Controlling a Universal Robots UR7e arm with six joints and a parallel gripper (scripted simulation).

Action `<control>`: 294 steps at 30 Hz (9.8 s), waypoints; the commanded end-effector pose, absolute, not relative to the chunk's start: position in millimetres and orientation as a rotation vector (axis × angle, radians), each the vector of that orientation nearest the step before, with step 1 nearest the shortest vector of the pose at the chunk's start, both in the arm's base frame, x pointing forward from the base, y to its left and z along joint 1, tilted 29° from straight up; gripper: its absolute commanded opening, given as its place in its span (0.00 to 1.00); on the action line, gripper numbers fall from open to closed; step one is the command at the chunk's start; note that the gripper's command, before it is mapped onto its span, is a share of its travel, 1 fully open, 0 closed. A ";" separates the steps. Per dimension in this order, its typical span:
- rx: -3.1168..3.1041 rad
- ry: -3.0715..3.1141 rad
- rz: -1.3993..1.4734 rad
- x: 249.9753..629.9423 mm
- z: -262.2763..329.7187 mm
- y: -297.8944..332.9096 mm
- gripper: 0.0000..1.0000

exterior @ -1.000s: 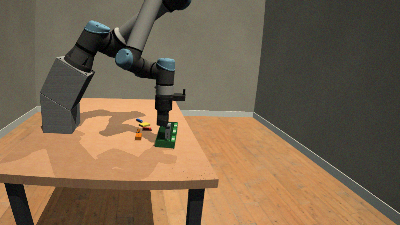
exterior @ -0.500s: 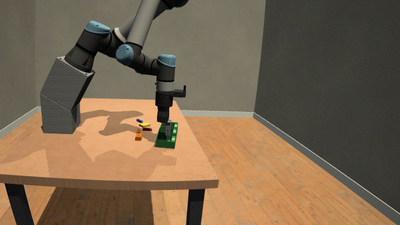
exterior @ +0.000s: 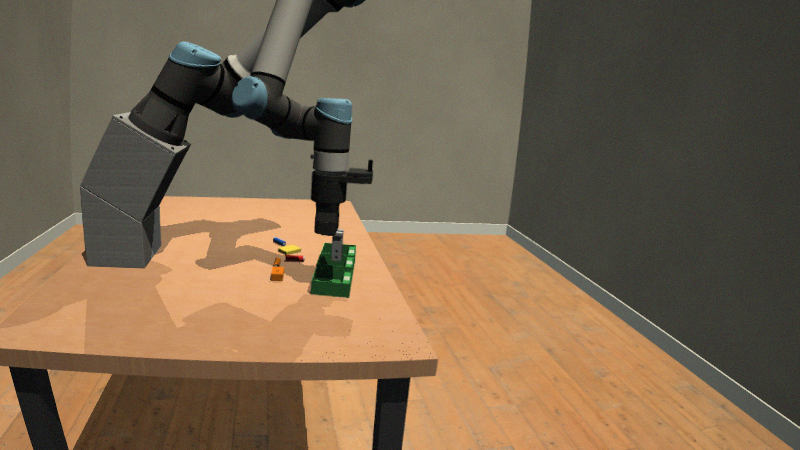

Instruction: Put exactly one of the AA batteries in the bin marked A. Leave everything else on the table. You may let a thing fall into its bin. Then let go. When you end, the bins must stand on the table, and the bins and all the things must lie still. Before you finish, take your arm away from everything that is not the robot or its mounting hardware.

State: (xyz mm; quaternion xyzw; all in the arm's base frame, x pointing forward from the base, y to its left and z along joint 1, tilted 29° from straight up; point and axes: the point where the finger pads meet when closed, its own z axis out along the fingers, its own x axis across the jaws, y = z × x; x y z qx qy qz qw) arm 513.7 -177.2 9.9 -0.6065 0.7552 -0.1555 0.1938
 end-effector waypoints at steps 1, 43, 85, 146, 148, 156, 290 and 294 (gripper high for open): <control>-1.701 2.118 -0.436 514.0 11.5 -172.4 0.31; -1.701 2.118 -0.436 542.9 -12.0 -94.7 0.31; -1.701 2.118 -0.436 551.4 -27.6 -94.7 0.31; -1.701 2.118 -0.436 527.9 19.2 -84.9 0.31; -1.701 2.118 -0.436 529.6 20.1 -75.1 0.31; -1.701 2.118 -0.436 534.5 22.9 -45.6 0.31; -1.701 2.118 -0.436 536.1 33.3 -12.2 0.31; -1.701 2.118 -0.436 520.1 62.5 -12.2 0.31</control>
